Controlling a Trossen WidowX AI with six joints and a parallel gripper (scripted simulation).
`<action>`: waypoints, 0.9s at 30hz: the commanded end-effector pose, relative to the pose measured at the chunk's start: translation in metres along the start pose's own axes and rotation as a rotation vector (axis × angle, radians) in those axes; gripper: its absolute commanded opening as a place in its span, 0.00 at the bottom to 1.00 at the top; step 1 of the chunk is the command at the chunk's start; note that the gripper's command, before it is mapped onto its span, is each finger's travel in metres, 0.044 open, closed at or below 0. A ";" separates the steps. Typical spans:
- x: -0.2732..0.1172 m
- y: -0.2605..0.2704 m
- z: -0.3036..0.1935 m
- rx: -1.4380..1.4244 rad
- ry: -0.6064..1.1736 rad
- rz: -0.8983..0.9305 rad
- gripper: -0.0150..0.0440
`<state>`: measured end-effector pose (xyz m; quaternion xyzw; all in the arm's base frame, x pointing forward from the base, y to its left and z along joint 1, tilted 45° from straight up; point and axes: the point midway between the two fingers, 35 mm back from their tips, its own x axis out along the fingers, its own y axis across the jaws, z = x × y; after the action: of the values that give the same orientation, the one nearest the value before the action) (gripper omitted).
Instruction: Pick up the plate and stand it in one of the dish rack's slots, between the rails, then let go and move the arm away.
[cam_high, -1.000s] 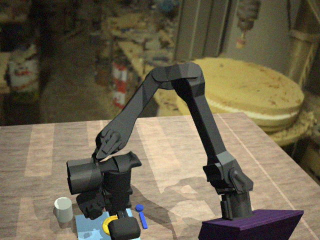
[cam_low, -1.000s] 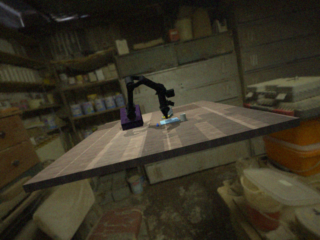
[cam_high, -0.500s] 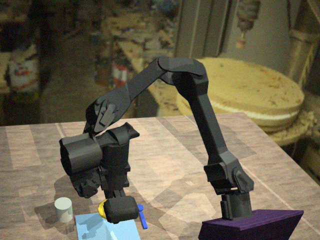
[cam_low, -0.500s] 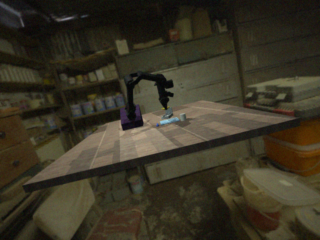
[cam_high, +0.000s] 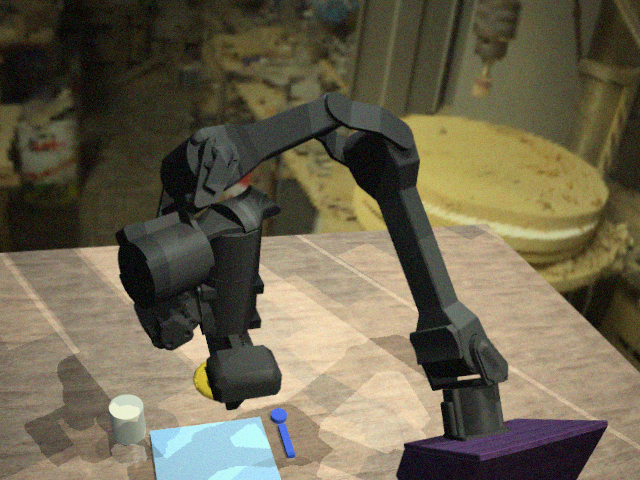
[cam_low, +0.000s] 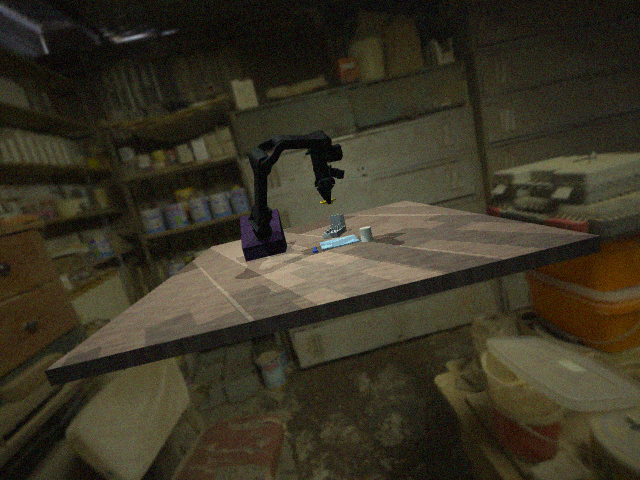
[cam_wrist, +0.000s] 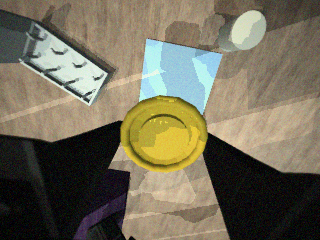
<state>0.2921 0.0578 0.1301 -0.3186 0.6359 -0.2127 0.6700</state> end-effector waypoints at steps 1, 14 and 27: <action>-0.016 0.000 0.000 0.006 0.000 -0.003 0.25; -0.017 0.050 -0.018 0.284 -0.003 -0.001 0.25; -0.016 0.078 -0.032 0.494 0.001 0.000 0.25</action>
<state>0.2513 0.1182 0.0904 -0.1532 0.5675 -0.3548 0.7270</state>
